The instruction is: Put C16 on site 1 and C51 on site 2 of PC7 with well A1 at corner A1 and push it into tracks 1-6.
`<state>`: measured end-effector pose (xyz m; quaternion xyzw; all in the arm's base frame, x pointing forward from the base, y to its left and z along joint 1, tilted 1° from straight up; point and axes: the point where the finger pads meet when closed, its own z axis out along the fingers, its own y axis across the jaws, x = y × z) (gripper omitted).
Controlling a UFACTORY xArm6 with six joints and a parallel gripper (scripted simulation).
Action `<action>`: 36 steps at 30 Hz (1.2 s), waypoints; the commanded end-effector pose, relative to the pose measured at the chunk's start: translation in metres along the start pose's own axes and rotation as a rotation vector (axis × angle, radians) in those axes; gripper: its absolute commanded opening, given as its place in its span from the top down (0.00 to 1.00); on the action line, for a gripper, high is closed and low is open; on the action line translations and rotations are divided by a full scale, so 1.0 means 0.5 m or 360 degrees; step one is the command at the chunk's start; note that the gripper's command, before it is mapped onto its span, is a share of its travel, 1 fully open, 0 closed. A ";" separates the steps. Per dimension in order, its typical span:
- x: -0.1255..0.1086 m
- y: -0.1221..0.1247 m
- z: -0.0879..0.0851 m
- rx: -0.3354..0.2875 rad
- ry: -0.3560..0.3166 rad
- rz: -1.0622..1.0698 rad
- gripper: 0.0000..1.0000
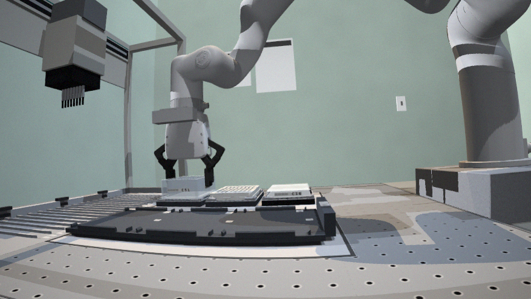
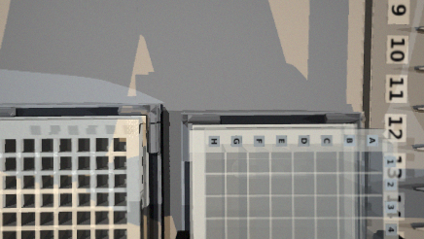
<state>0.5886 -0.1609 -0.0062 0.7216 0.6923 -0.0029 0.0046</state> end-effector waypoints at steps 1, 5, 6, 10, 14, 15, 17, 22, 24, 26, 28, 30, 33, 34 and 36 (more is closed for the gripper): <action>-0.001 0.003 -0.004 -0.0007 -0.0002 0.0000 1.00; -0.001 0.003 -0.004 -0.0007 -0.0002 0.0000 1.00; -0.001 0.003 -0.004 -0.0007 -0.0002 0.0000 1.00; -0.001 0.003 -0.004 -0.0007 -0.0002 0.0000 1.00; -0.001 0.003 -0.004 -0.0007 -0.0002 0.0000 1.00; -0.001 0.003 -0.004 -0.0007 -0.0002 0.0000 1.00; -0.001 0.003 -0.004 -0.0007 -0.0002 0.0000 1.00; -0.001 0.003 -0.007 -0.0008 -0.0002 0.0000 1.00; -0.001 0.003 -0.010 -0.0008 -0.0002 0.0000 1.00; -0.001 0.003 -0.012 -0.0008 -0.0002 0.0000 1.00; -0.001 0.003 -0.015 -0.0008 -0.0002 0.0000 1.00; -0.001 0.003 -0.018 -0.0008 -0.0002 0.0000 1.00; -0.001 0.003 -0.020 -0.0008 -0.0002 0.0000 1.00; -0.001 0.003 -0.020 -0.0008 -0.0002 0.0000 1.00; -0.001 0.003 -0.023 -0.0008 -0.0002 0.0000 1.00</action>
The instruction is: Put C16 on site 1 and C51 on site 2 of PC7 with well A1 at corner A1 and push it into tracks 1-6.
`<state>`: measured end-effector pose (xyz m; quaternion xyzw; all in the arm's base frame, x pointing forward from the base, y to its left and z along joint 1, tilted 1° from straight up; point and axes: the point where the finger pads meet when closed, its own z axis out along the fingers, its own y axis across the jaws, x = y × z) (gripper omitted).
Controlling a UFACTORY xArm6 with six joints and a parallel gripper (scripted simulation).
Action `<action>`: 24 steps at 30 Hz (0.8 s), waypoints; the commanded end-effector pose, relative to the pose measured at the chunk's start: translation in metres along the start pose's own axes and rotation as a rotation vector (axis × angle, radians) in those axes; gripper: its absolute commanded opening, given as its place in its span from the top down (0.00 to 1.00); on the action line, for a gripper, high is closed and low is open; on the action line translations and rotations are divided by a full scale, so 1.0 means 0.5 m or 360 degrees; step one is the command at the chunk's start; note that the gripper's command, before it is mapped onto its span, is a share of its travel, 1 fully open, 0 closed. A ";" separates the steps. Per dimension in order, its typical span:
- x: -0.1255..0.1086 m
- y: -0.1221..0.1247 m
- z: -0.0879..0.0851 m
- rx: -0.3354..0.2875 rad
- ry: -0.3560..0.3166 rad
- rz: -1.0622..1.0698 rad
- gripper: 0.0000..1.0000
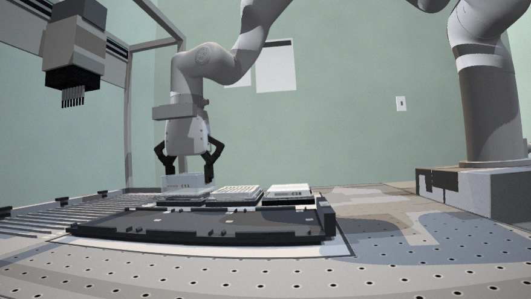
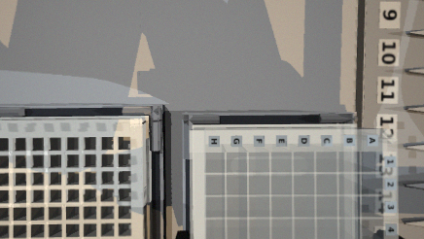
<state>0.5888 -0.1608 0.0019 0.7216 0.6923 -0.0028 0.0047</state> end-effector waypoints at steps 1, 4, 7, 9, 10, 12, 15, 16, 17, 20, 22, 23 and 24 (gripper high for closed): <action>-0.001 0.003 -0.008 -0.0007 -0.0002 0.0000 1.00; -0.001 0.003 -0.012 -0.0007 -0.0002 0.0000 1.00; -0.001 0.003 -0.016 -0.0007 -0.0002 0.0000 1.00; -0.001 0.003 -0.019 -0.0007 -0.0002 0.0000 1.00; -0.001 0.003 -0.020 -0.0007 -0.0002 0.0000 1.00; -0.001 0.003 -0.023 -0.0007 -0.0002 0.0000 1.00; -0.001 0.003 -0.024 -0.0007 -0.0002 0.0000 1.00; -0.001 0.003 -0.026 -0.0007 -0.0002 0.0000 1.00; -0.001 0.003 -0.027 -0.0007 -0.0002 0.0000 1.00; -0.001 0.003 -0.028 -0.0007 -0.0002 0.0000 1.00; -0.001 0.003 -0.028 -0.0007 -0.0002 0.0000 1.00; -0.001 0.003 -0.028 -0.0007 -0.0002 0.0000 1.00; -0.001 0.003 -0.032 -0.0007 -0.0002 0.0000 1.00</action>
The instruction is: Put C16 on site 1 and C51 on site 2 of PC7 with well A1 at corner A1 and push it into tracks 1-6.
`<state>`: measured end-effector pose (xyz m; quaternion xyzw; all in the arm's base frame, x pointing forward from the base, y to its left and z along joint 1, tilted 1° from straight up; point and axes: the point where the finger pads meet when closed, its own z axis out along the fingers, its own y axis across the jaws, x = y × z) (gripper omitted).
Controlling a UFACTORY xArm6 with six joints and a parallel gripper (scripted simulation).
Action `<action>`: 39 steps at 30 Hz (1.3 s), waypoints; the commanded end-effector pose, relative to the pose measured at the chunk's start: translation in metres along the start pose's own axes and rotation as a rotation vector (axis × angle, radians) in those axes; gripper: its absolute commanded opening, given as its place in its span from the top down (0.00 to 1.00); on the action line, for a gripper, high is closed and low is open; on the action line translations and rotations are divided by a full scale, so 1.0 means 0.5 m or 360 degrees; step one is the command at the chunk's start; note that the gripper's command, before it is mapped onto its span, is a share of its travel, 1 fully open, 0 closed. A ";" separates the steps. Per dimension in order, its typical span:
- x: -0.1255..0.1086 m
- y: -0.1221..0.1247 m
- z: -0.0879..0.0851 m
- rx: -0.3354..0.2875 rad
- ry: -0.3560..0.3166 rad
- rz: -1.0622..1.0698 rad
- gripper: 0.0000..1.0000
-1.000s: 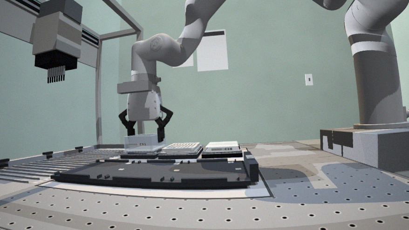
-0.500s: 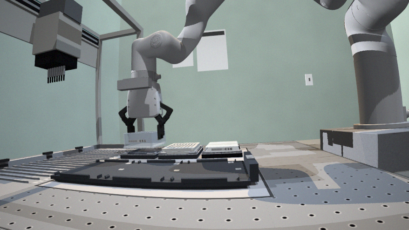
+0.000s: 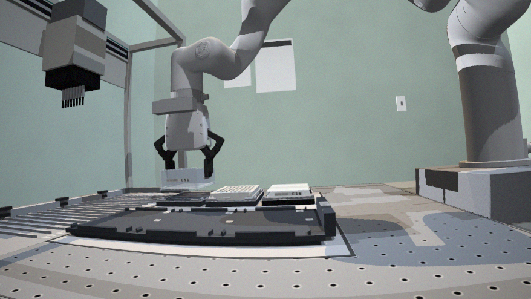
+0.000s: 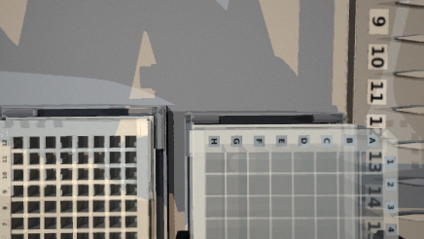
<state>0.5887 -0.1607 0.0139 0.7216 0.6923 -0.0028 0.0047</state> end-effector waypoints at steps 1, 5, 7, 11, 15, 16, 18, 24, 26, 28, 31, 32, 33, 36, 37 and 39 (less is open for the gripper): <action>-0.001 0.003 -0.011 -0.0007 -0.0002 0.0000 1.00; -0.001 0.003 -0.024 -0.0007 -0.0002 0.0000 1.00; -0.001 0.003 -0.028 -0.0007 -0.0002 0.0000 1.00; -0.001 0.003 -0.038 -0.0007 -0.0002 0.0000 1.00; -0.001 0.003 -0.051 -0.0007 -0.0002 0.0000 1.00; -0.001 0.003 -0.054 -0.0007 -0.0002 0.0000 1.00; -0.001 0.003 -0.061 -0.0007 -0.0002 0.0000 1.00; -0.001 0.003 -0.078 -0.0007 -0.0002 0.0000 1.00; -0.001 0.003 -0.081 -0.0007 -0.0002 0.0000 1.00; -0.001 0.003 -0.088 -0.0007 -0.0002 0.0000 1.00; -0.001 0.003 -0.098 -0.0007 -0.0002 0.0000 1.00; -0.001 0.003 -0.101 -0.0007 -0.0002 0.0000 1.00; -0.001 0.003 -0.104 -0.0007 -0.0002 0.0000 1.00; -0.001 0.003 -0.114 -0.0007 -0.0002 0.0000 1.00; -0.001 0.003 -0.118 -0.0007 -0.0002 0.0000 1.00; -0.001 0.003 -0.124 -0.0007 -0.0002 0.0000 1.00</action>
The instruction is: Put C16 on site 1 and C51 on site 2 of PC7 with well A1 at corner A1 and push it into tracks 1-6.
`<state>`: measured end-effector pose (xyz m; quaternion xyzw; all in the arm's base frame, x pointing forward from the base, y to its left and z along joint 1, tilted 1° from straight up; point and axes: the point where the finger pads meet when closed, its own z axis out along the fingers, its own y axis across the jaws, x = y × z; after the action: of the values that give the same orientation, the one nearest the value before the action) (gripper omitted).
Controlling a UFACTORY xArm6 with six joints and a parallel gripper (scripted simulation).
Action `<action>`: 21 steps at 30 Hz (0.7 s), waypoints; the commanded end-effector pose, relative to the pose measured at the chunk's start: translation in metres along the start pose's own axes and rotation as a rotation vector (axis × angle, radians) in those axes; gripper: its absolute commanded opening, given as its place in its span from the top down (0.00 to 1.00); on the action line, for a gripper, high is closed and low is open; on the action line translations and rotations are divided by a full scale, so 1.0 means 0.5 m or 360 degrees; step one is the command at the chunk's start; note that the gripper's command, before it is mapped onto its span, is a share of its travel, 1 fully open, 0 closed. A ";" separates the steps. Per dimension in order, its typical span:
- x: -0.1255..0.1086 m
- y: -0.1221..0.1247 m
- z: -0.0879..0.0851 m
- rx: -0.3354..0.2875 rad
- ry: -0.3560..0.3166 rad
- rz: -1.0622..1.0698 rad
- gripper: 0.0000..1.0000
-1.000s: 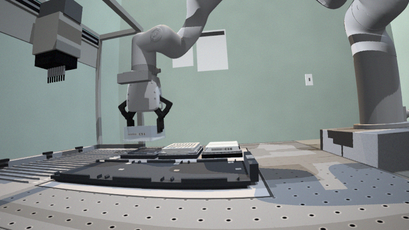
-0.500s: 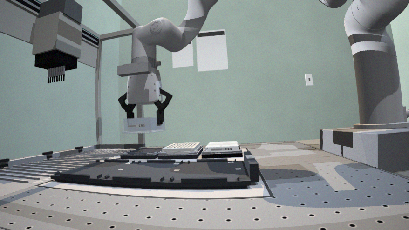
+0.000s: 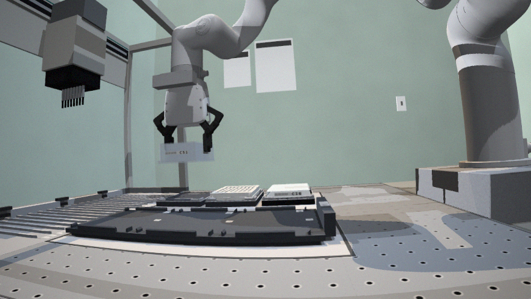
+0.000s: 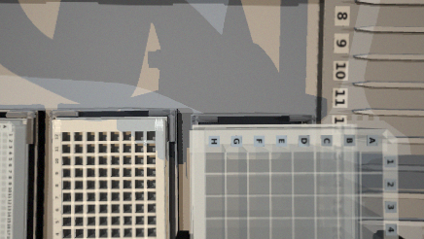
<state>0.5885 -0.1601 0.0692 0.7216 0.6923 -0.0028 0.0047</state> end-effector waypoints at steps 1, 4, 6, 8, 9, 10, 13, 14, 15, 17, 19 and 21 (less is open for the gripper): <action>-0.001 0.003 -0.017 -0.0007 -0.0002 0.0000 1.00; -0.001 0.003 -0.020 -0.0007 -0.0002 0.0000 1.00; -0.001 0.003 -0.027 -0.0007 -0.0002 0.0000 1.00; -0.001 0.003 -0.034 -0.0007 -0.0002 0.0000 1.00; -0.001 0.003 -0.037 -0.0007 -0.0002 0.0000 1.00; -0.001 0.003 -0.041 -0.0007 -0.0002 0.0000 1.00; -0.001 0.003 -0.051 -0.0007 -0.0002 0.0000 1.00; -0.001 0.003 -0.054 -0.0007 -0.0002 0.0000 1.00; -0.001 0.003 -0.057 -0.0007 -0.0002 0.0000 1.00; -0.001 0.003 -0.064 -0.0007 -0.0002 0.0000 1.00; -0.001 0.003 -0.067 -0.0007 -0.0002 0.0000 1.00; -0.001 0.002 -0.070 -0.0007 -0.0002 0.0000 1.00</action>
<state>0.5887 -0.1599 0.1001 0.7216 0.6923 -0.0025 0.0052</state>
